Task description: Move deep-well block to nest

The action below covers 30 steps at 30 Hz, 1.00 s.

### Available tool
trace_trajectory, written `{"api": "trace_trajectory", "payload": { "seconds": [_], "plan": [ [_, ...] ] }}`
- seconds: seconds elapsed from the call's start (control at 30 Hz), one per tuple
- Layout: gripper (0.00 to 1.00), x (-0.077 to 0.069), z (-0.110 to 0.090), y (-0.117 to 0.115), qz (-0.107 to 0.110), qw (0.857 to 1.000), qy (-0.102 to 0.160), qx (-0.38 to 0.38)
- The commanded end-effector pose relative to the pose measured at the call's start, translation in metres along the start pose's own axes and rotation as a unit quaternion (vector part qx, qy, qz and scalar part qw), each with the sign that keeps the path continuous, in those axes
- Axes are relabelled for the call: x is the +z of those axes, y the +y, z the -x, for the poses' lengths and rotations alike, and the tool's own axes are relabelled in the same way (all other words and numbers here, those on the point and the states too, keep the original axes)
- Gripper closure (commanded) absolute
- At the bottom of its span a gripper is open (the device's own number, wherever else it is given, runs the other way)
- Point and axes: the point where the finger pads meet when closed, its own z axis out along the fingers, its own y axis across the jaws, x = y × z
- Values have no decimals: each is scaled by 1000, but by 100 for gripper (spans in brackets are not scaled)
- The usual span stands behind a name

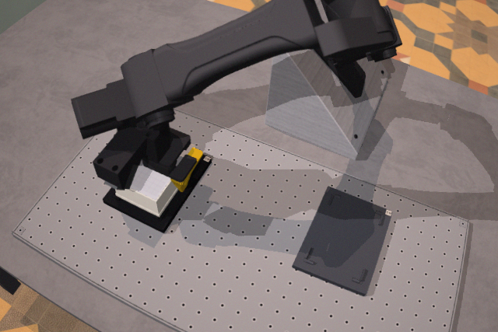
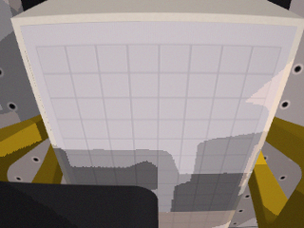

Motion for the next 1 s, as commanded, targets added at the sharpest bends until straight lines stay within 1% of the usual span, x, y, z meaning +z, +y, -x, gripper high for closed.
{"api": "trace_trajectory", "payload": {
  "seconds": [0.0, 0.33, 0.37, 0.97],
  "plan": [
    [0, -5, 4, -2, -3, 1000, -10, -1],
    [0, -5, 4, -2, -3, 1000, -10, 0],
    [100, -5, 4, -2, -3, 1000, -10, 0],
    [100, -5, 4, -2, -3, 1000, -10, 0]
  ]
}}
